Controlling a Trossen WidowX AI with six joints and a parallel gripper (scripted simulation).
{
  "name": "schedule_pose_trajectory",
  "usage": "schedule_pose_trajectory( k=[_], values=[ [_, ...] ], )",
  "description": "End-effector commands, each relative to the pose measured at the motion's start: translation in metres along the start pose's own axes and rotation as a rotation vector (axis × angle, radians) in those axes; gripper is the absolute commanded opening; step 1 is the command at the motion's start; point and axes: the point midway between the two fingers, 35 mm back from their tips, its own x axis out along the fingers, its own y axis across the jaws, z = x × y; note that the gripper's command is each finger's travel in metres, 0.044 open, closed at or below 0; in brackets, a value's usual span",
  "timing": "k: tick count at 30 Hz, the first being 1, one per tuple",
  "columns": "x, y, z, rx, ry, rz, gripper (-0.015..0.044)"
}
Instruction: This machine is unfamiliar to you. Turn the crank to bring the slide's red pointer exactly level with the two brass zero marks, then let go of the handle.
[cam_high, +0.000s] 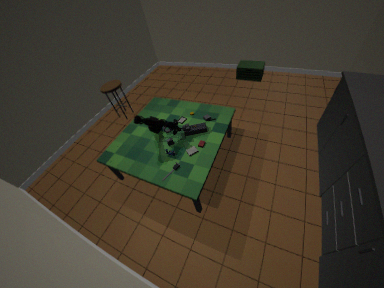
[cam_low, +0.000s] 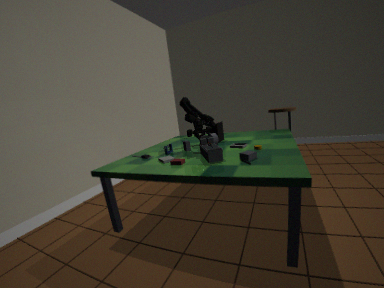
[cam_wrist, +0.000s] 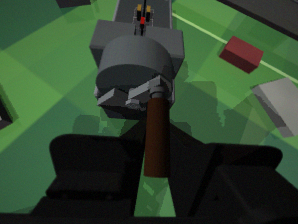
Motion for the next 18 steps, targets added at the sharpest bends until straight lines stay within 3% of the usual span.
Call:
schedule_pose_trajectory(
  k=[1, 18],
  values=[
    [0.0007, -0.0010, -0.0006, -0.002, 0.003, -0.006, 0.0000],
    [0.0001, -0.0001, -0.0001, 0.000, 0.000, 0.000, 0.0000]
  ],
)
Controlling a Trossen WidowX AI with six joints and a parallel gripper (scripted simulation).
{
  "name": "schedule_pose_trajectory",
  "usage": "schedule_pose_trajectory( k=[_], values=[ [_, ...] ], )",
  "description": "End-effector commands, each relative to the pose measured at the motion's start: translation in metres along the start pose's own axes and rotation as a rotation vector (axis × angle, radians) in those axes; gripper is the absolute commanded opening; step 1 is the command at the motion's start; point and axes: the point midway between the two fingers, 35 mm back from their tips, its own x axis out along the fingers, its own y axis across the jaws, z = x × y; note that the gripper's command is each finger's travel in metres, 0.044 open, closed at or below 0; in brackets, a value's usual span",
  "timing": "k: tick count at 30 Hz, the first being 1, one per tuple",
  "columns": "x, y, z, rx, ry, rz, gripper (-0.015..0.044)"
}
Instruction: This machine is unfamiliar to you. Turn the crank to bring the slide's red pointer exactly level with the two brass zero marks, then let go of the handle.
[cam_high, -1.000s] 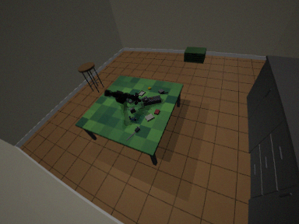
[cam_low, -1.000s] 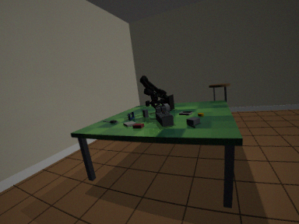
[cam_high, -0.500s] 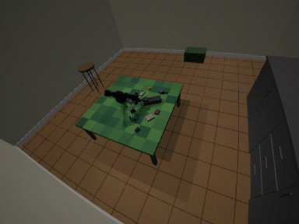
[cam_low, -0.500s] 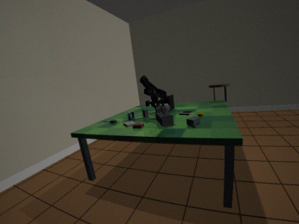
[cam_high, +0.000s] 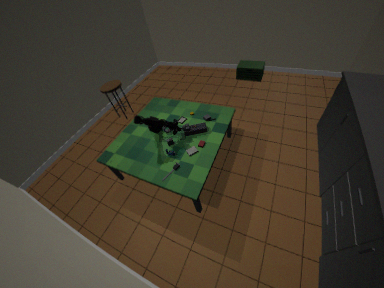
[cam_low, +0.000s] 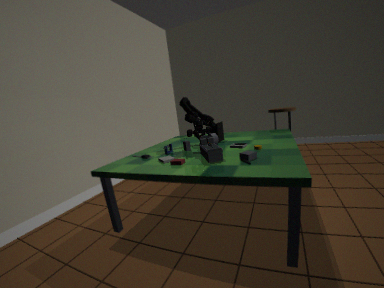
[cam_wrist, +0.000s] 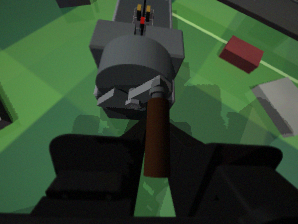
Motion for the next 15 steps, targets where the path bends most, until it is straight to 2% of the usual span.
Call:
schedule_pose_trajectory(
  k=[1, 4, 15],
  values=[
    [0.0000, 0.0000, 0.0000, 0.000, 0.000, 0.000, 0.0000],
    [0.0000, 0.0000, 0.0000, 0.000, 0.000, 0.000, 0.0000],
    [0.0000, 0.0000, 0.0000, 0.000, 0.000, 0.000, 0.0289]
  ],
)
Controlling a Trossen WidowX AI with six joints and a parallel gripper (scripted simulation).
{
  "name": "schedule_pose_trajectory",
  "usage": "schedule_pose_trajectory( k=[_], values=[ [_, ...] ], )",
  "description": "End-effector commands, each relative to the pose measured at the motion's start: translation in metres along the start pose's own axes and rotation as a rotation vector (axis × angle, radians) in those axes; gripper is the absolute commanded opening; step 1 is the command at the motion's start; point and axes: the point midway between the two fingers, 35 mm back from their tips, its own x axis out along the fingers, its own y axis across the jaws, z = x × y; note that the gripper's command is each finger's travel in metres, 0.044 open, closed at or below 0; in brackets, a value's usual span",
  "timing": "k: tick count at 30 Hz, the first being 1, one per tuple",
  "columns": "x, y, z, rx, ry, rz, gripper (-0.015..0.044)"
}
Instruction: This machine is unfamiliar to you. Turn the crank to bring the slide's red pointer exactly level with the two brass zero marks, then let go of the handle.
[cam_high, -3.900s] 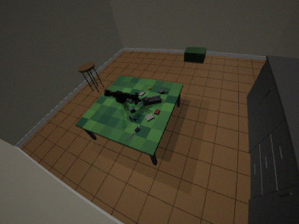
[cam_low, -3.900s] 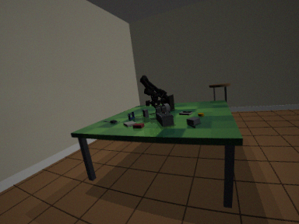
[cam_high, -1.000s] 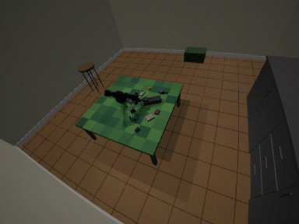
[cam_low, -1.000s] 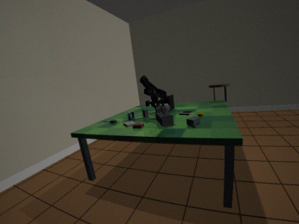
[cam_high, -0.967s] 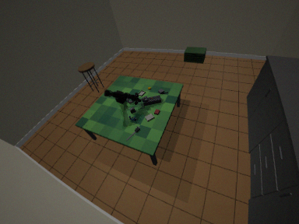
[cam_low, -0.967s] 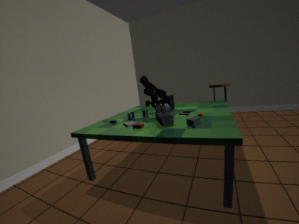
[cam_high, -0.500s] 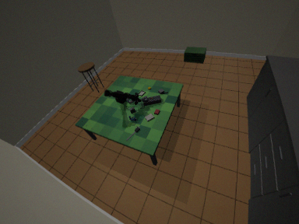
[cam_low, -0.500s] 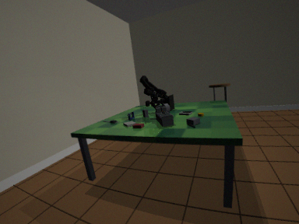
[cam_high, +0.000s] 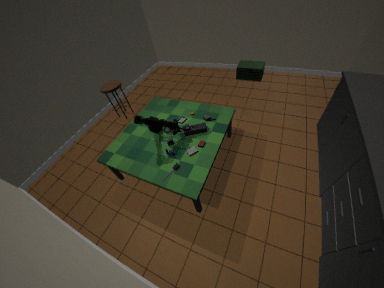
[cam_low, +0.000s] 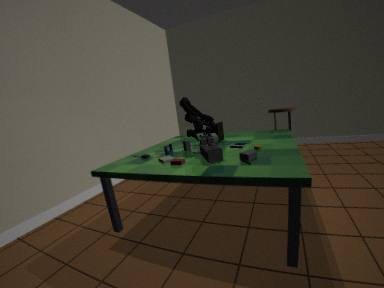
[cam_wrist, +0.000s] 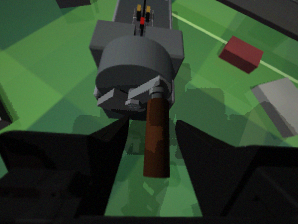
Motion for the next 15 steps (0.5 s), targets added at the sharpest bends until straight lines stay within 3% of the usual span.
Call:
schedule_pose_trajectory(
  k=[1, 6, 15],
  values=[
    [0.000, 0.000, 0.000, 0.000, 0.000, -0.001, 0.0315],
    [0.000, 0.000, 0.000, 0.000, 0.000, -0.001, 0.0440],
    [-0.032, 0.000, 0.033, 0.001, -0.001, 0.001, 0.0440]
  ],
)
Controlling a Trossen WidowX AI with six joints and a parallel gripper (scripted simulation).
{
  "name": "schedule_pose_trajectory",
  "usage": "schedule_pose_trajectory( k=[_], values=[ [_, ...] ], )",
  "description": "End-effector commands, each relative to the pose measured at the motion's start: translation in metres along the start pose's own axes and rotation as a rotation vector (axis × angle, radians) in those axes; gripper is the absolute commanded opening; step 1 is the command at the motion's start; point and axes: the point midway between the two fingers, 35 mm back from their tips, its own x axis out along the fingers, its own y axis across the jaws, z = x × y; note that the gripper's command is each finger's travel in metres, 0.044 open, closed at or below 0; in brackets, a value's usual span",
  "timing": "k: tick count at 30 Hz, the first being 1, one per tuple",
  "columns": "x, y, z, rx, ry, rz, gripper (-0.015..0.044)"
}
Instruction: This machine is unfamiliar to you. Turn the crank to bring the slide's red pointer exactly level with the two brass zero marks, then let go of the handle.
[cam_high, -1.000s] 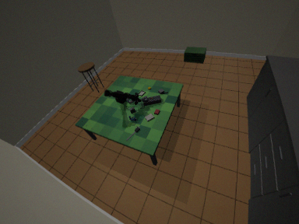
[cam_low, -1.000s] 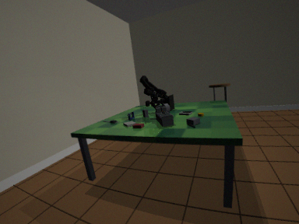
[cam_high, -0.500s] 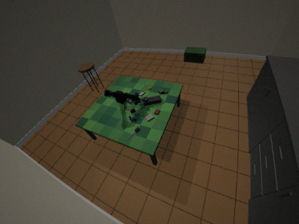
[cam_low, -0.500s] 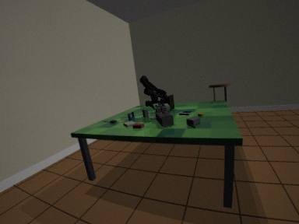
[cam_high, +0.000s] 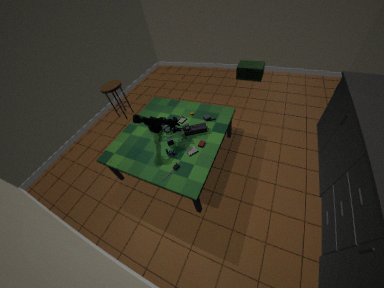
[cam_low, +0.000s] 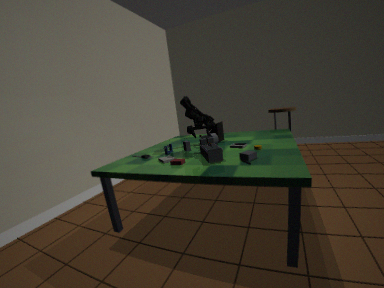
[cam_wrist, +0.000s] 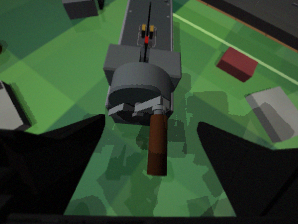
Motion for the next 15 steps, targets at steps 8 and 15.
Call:
schedule_pose_trajectory(
  k=[8, 15],
  values=[
    [-0.043, -0.002, 0.045, 0.004, -0.010, -0.006, 0.0440],
    [-0.055, -0.001, 0.067, 0.022, -0.009, -0.014, 0.0440]
  ],
)
